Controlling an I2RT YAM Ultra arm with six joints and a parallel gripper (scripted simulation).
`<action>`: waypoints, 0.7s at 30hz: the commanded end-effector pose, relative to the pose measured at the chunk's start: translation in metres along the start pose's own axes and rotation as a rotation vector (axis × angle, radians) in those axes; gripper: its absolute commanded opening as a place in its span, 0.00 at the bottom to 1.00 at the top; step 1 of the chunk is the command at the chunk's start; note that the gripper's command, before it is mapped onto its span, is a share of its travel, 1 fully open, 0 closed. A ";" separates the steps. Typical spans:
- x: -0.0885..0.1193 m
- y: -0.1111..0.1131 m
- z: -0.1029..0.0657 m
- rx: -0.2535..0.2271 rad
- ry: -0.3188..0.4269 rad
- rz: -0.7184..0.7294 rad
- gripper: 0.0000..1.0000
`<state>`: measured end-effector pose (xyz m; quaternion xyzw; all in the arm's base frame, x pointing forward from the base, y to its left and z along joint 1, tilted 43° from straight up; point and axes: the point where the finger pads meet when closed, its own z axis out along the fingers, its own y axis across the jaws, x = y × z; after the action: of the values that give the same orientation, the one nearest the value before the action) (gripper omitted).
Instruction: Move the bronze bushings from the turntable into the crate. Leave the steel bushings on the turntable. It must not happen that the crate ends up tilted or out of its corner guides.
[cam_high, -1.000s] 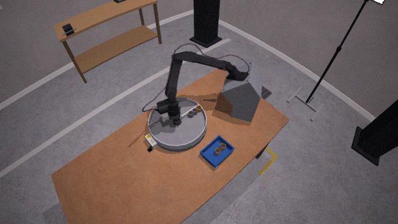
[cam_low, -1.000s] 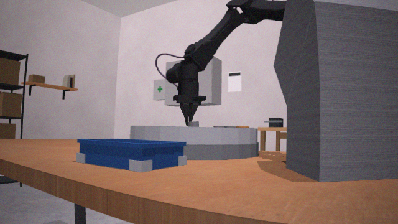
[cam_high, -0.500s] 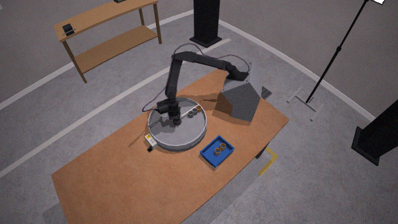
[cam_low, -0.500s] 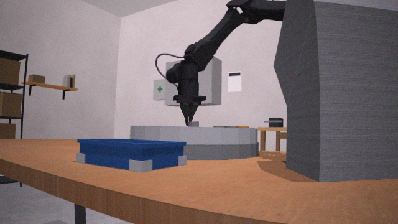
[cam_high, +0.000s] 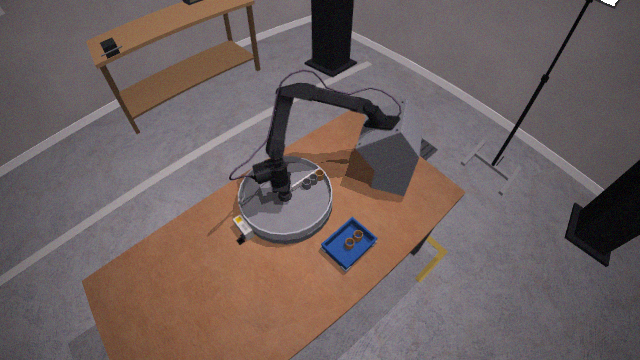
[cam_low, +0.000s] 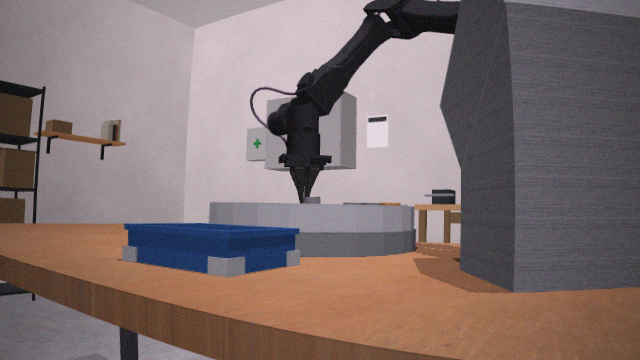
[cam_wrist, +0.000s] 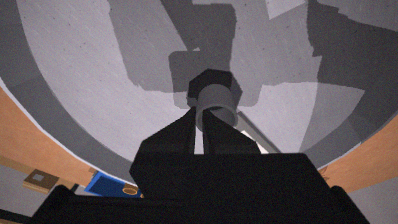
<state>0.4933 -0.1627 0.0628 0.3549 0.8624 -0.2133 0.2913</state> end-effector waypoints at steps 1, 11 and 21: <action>-0.001 0.008 -0.004 -0.019 -0.017 -0.012 0.00; -0.004 0.008 -0.006 -0.023 -0.025 -0.008 0.00; -0.003 0.009 -0.006 -0.022 -0.022 -0.012 0.00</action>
<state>0.4935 -0.1642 0.0615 0.3551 0.8619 -0.2131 0.2927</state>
